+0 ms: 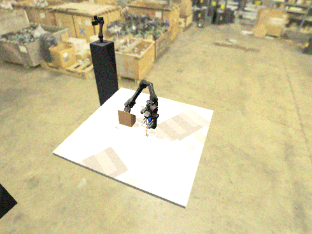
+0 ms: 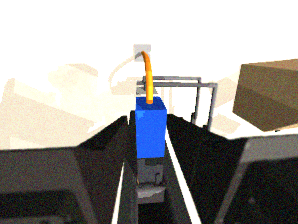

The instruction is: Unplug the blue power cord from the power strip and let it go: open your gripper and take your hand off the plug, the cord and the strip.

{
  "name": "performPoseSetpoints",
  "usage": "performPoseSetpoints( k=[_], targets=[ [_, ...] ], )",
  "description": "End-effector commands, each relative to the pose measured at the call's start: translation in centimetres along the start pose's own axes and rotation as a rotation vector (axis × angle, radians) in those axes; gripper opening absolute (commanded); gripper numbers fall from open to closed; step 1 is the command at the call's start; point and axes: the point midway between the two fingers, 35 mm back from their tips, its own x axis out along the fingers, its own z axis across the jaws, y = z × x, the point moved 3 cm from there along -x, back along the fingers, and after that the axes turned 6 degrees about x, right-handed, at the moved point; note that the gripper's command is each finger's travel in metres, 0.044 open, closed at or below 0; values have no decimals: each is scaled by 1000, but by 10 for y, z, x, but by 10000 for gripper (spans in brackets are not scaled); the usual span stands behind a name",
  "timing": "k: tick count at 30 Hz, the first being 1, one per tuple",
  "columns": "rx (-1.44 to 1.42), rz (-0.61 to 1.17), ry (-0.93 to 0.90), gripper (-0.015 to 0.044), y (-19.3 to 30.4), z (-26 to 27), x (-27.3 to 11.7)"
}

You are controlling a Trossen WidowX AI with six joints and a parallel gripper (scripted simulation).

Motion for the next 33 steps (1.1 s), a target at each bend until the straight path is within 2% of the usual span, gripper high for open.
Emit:
performPoseSetpoints(
  k=[1, 6, 9, 18, 19, 33],
  targets=[
    [11, 8, 7, 160, 0, -2, 4],
    [11, 8, 7, 160, 0, -2, 4],
    [1, 1, 2, 81, 0, -1, 2],
    [1, 1, 2, 21, 0, -1, 2],
    [1, 1, 2, 0, 0, -1, 2],
    [4, -1, 2, 0, -20, 3, 1]
  ],
)
